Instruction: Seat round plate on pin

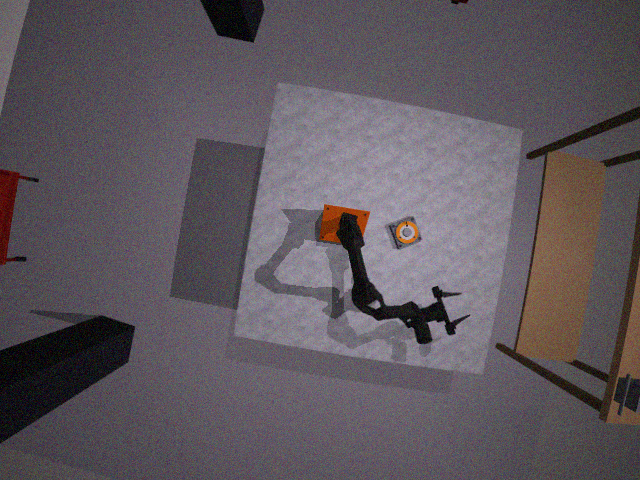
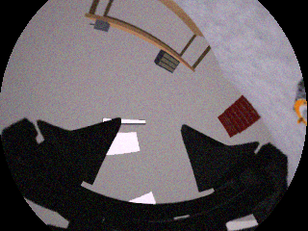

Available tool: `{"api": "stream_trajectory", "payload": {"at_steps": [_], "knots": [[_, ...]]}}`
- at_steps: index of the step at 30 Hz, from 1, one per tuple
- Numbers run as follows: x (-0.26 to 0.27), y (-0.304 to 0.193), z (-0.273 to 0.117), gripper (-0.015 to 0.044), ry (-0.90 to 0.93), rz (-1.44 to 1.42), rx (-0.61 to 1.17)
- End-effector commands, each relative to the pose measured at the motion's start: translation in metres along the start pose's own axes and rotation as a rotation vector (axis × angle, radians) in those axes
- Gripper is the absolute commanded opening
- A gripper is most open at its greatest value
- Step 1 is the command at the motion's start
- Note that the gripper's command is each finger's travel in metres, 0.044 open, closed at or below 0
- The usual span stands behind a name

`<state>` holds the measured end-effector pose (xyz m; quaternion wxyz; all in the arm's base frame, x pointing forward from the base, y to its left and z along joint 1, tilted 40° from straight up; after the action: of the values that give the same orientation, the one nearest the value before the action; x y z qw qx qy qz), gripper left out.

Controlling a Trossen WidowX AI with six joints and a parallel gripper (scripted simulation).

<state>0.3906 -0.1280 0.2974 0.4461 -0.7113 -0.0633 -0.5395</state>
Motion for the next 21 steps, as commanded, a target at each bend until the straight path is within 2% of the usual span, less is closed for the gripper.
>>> {"api": "stream_trajectory", "payload": {"at_steps": [1,4,10,15,18,21], "knots": [[-0.003,0.001,0.003,0.0374,-0.001,0.001,-0.010],[-0.044,0.017,0.045,0.0295,-0.061,-0.008,-0.164],[-0.096,0.025,0.082,0.0137,-0.216,-0.061,-0.331],[-0.175,0.023,0.116,0.0006,-0.560,-0.220,-0.516],[-0.205,0.018,0.123,0.0000,-0.726,-0.309,-0.563],[-0.259,0.004,0.127,0.0000,-1.076,-0.517,-0.602]]}}
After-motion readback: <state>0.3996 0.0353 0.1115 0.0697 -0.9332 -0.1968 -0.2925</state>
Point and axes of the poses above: the point midway between the two fingers, 35 mm back from their tips, its own z axis out along the fingers, its own x axis across the jaws, y = z × x, the point moved 10 cm from there along -z, back along the fingers, and after that the axes turned 4 degrees about z, right-handed, at the moved point
